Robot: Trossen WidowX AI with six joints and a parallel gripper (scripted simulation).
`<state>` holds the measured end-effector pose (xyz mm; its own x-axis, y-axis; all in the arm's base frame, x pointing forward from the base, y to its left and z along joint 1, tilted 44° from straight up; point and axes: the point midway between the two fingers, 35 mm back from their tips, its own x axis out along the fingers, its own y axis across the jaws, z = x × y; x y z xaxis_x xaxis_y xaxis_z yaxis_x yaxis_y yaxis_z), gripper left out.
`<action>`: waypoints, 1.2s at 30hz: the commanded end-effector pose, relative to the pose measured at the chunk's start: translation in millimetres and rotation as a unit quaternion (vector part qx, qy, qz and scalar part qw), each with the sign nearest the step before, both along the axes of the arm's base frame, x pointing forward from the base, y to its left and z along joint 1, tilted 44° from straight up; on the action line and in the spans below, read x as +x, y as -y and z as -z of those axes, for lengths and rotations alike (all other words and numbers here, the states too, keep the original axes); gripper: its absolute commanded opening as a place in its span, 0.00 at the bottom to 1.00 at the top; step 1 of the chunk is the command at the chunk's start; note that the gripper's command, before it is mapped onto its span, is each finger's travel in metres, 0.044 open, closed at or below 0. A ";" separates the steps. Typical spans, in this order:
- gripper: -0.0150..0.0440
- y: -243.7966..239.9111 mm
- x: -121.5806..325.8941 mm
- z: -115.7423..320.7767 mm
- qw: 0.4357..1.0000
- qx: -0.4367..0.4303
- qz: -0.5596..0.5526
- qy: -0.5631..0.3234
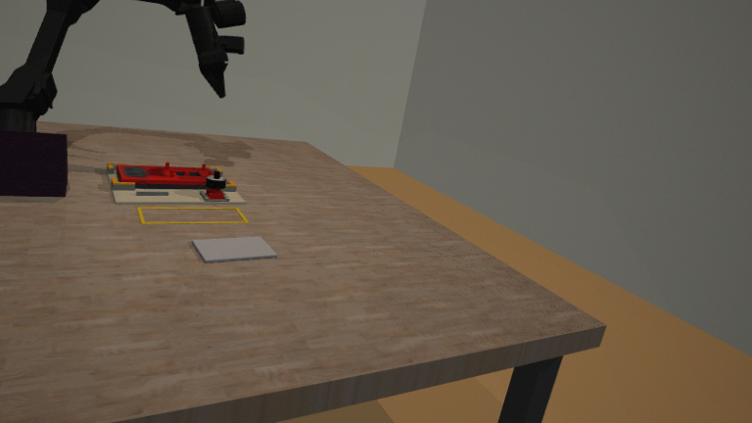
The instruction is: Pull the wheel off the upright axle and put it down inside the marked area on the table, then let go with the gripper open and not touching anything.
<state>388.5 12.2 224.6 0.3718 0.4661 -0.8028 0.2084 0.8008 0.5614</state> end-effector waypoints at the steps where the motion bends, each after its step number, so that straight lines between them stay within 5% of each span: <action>1: 0.76 31.2 4.1 62.1 0.997 0.003 -0.059 -0.039; 11: 0.76 95.0 -28.8 199.1 0.976 0.086 -0.188 -0.067; 26: 0.76 88.8 -28.6 201.5 0.975 0.090 -0.191 -0.066; 36: 0.76 40.8 -25.5 250.7 0.975 0.092 -0.192 -0.065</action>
